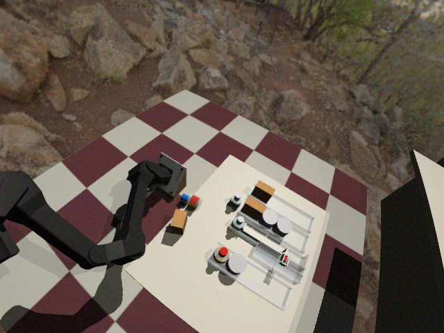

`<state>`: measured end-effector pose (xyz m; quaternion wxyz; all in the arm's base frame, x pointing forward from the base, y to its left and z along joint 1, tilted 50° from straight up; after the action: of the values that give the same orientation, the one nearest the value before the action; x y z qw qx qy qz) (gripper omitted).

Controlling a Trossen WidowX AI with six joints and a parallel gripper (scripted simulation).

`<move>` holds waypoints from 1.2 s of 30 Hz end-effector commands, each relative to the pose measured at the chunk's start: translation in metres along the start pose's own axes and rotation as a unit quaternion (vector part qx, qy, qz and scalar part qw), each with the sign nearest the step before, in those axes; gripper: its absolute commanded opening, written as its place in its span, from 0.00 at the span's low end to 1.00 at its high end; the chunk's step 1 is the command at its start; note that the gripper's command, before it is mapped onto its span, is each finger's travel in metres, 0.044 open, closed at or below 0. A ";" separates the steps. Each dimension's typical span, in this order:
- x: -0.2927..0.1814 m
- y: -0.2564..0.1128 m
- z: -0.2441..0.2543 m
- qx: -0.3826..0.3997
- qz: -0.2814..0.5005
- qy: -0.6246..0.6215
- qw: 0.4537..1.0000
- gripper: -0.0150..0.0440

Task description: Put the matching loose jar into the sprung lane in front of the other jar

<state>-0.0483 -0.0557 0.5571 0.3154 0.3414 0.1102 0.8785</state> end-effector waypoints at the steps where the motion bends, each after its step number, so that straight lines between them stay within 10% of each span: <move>1: 0.002 0.000 -0.001 0.000 -0.003 0.001 1.000 0.98; 16: 0.137 -0.058 -0.064 -0.036 -0.302 0.031 0.952 1.00; 36: 0.216 -0.244 -0.115 -0.130 -0.653 0.023 0.746 1.00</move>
<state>-0.1394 0.2547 0.4964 0.8306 0.1365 0.1985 0.5021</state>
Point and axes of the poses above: the point midway between the two fingers, 35 mm back from their tips, its own y axis out along the fingers, its own z axis across the jaws, x = y × z, the point moved 7 cm from there along -y, back along the fingers, and after that the axes turned 2 degrees about -y, right-handed, at the moved point
